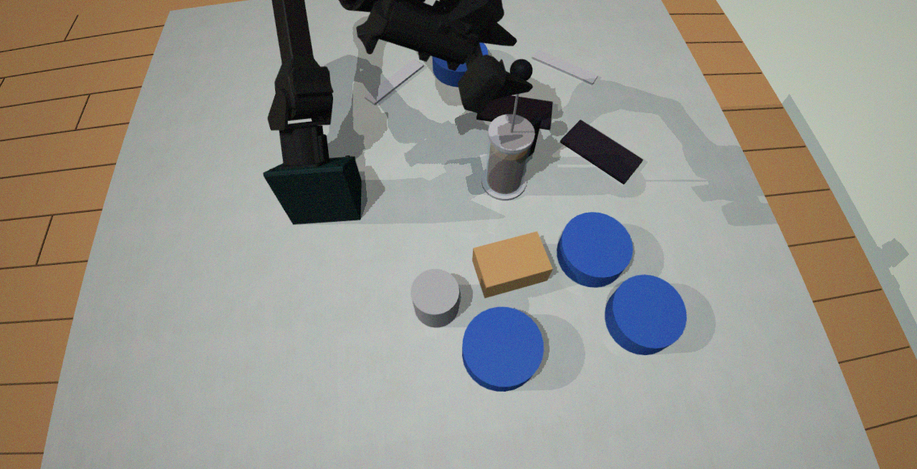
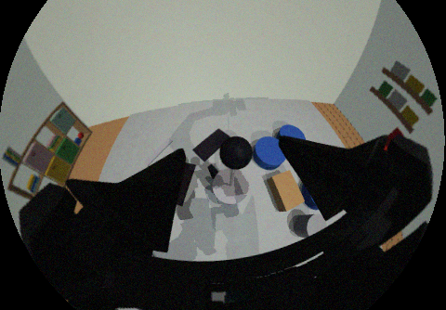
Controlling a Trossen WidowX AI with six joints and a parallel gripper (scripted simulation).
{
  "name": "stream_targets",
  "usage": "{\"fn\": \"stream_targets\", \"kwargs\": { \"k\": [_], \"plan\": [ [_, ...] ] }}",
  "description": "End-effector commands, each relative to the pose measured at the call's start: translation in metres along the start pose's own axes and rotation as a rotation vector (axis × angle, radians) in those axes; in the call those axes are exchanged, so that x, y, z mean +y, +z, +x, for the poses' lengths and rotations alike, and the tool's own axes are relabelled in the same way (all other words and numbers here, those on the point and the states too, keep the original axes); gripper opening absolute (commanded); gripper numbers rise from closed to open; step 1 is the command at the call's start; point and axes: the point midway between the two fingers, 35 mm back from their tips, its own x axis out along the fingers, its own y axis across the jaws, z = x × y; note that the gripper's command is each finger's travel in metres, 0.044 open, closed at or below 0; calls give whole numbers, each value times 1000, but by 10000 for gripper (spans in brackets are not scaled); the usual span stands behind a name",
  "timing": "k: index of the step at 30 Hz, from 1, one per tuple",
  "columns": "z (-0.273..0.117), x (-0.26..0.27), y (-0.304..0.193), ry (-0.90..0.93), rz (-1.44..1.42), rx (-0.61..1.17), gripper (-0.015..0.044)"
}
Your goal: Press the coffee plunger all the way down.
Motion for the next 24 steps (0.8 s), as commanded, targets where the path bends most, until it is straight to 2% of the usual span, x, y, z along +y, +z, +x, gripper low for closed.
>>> {"fn": "stream_targets", "kwargs": {
  "k": [1, 2, 14, 24],
  "plan": [
    [8, -2, -4, -2, 16, 5, 440],
    [8, -2, -4, -2, 16, 4, 440],
    [8, -2, -4, -2, 16, 4, 128],
    [8, -2, -4, -2, 16, 4, 128]
  ]
}}
